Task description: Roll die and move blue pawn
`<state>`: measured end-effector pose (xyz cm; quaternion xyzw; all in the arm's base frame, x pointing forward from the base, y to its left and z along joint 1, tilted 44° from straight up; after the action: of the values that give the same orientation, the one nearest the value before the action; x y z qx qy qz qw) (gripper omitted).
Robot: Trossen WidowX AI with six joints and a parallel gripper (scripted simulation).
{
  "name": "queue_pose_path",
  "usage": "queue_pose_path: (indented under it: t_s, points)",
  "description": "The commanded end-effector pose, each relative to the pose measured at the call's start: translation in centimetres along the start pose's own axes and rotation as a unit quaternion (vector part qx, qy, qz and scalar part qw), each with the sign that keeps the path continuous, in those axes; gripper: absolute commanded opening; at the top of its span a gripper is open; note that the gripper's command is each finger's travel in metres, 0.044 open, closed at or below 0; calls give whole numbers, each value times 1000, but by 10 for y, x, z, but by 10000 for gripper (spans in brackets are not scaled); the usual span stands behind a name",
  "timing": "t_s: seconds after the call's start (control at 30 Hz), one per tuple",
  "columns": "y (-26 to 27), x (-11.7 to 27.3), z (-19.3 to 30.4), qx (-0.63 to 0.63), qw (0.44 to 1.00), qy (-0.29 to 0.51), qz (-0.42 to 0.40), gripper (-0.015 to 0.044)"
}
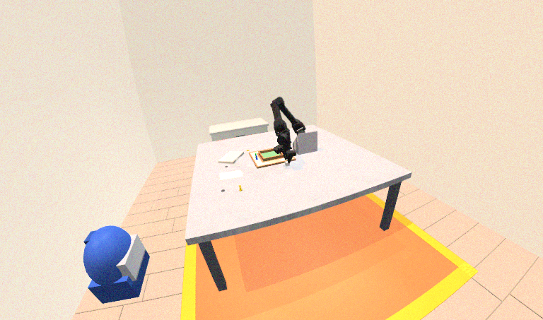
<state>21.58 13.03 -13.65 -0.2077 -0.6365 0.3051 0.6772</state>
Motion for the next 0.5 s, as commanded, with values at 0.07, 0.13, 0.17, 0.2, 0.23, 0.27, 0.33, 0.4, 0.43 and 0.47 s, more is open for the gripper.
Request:
queue_pose_path:
  t_s: [0.07,0.13,0.17,0.2,0.23,0.27,0.33,0.4,0.43,0.47]
  points:
    - [0,-9,0,2,1000,-2,2,275]
    - [0,-13,0,2,1000,-2,2,275]
    - [-1,-14,0,2,1000,-2,2,275]
    - [-1,-16,0,2,1000,-2,2,275]
    - [-1,-17,0,2,1000,-2,2,275]
    - [-1,-19,0,2,1000,-2,2,275]
    - [-1,-20,0,2,1000,-2,2,275]
    - [-1,-20,0,2,1000,-2,2,222]
    - [-1,-20,0,2,1000,-2,2,196]
    - [-1,-20,0,2,1000,-2,2,170]
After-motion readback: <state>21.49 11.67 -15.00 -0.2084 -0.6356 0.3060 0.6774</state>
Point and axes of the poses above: the point midway between the two fingers, 35 mm back from their tips, its own x axis back along the fingers, its own y axis across the jaws, z = x × y, the point moved 3 cm from there along x, back along the fingers, and after that the axes turned 10 degrees about x, right-handed, at the moved point
